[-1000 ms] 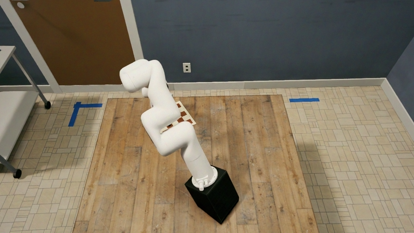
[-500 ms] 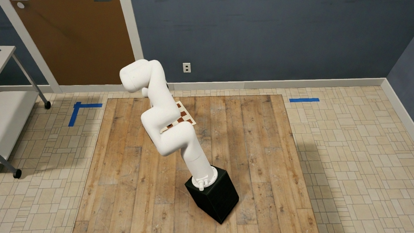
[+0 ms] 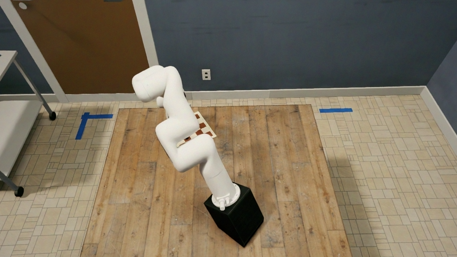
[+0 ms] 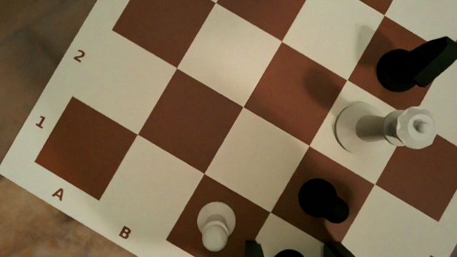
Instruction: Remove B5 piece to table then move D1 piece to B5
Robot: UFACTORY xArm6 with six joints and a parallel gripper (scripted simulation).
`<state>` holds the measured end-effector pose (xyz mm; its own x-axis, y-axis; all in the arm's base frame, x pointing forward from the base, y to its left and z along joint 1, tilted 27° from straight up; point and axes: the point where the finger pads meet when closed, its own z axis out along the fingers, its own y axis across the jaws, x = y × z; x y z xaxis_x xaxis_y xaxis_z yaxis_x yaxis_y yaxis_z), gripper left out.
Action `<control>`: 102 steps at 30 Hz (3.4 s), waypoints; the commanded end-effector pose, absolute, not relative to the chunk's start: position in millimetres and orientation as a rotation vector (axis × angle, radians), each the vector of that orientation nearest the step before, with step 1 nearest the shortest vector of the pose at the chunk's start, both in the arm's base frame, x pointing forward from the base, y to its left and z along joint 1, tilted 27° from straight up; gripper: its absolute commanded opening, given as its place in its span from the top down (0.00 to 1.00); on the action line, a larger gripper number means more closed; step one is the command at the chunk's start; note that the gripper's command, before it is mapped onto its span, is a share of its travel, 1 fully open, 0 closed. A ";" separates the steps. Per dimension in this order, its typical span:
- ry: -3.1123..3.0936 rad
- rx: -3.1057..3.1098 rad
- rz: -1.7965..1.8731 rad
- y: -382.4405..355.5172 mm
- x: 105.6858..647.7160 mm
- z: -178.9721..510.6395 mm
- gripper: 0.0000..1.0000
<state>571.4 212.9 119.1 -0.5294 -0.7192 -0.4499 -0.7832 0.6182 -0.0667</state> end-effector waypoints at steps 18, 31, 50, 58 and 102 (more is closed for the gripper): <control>2.404 -1.188 0.197 212.9 572.5 121.1 1.00; 2.404 -1.188 0.197 212.9 572.5 121.1 1.00; 2.404 -1.188 0.197 204.6 563.9 144.4 1.00; 2.404 -1.188 0.197 186.3 544.9 195.6 1.00; 2.212 -1.497 0.111 62.0 443.5 132.7 1.00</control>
<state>446.3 66.1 132.1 -0.3204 -0.8602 -0.3967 -0.8936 0.4135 -0.1749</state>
